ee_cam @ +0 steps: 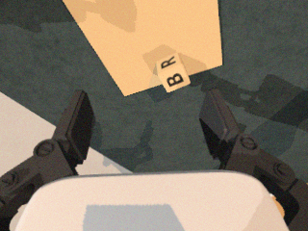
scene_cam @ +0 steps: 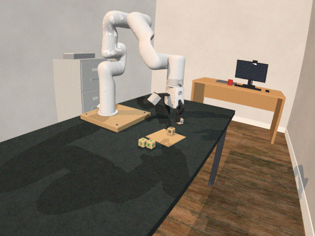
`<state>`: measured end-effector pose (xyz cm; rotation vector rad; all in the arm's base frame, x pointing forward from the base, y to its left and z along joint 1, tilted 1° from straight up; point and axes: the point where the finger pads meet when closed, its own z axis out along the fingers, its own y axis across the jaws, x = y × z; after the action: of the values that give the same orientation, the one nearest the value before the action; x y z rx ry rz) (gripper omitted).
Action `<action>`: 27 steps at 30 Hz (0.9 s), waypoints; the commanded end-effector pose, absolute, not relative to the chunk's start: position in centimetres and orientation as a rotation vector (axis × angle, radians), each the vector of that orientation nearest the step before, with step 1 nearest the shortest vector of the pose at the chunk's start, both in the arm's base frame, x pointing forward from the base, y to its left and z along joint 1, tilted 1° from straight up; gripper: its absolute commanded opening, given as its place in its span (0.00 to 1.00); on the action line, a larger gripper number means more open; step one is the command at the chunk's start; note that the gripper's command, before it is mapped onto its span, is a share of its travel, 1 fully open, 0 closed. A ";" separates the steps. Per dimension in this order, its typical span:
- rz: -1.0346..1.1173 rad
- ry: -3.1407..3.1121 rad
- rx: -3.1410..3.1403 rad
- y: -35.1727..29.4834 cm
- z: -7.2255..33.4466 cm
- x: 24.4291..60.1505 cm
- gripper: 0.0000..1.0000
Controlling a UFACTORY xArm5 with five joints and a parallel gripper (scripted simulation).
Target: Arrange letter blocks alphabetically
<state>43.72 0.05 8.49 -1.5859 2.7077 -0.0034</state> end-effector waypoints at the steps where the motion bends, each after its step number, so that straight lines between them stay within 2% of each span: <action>1: -0.006 2.589 -1.769 2.0 8.6 43.8 1.00; 27: -0.005 1.794 -2.574 11.7 8.3 42.2 1.00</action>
<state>42.24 11.06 8.23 -2.5310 1.8592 -0.0014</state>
